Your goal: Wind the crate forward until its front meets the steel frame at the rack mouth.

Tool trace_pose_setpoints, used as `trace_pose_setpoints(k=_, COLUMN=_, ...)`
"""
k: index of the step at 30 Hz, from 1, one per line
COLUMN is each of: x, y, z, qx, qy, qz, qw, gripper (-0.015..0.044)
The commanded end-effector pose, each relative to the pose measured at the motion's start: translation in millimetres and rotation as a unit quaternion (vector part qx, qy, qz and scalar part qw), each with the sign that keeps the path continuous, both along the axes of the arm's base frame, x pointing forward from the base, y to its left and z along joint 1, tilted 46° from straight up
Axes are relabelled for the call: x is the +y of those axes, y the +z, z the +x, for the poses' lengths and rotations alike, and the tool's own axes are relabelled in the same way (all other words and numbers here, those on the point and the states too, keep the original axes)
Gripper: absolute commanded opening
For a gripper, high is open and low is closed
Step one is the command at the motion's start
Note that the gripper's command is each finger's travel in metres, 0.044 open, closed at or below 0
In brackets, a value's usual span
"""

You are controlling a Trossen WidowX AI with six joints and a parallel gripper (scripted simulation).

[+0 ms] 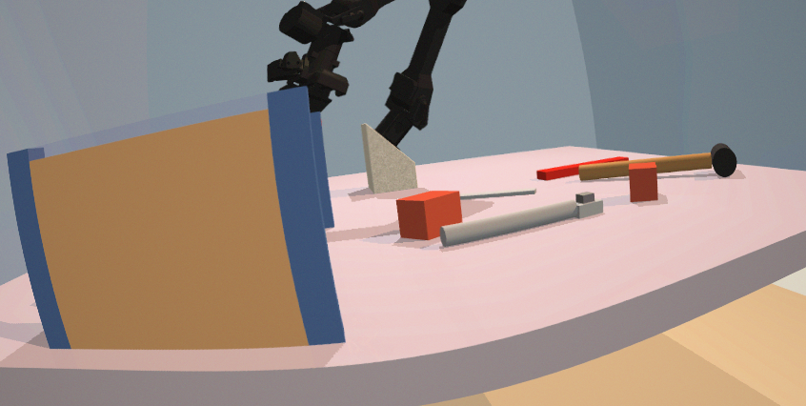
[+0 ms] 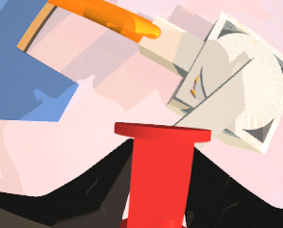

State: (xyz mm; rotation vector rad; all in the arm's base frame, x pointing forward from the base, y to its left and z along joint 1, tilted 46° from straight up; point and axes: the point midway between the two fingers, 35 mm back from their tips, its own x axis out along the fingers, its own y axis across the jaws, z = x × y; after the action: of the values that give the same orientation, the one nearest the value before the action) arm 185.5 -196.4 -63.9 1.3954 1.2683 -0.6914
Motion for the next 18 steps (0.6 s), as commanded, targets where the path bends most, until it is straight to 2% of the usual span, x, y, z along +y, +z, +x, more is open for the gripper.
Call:
trace_pose_setpoints(k=1, x=7.0, y=0.5, z=-12.5, qx=0.012, qy=-0.001, qz=0.008, qw=1.000, gripper=0.0000)
trace_pose_setpoints(k=18, x=12.3, y=1.6, z=-35.9, qx=0.013, qy=-0.001, qz=0.008, qw=1.000, gripper=0.0000)
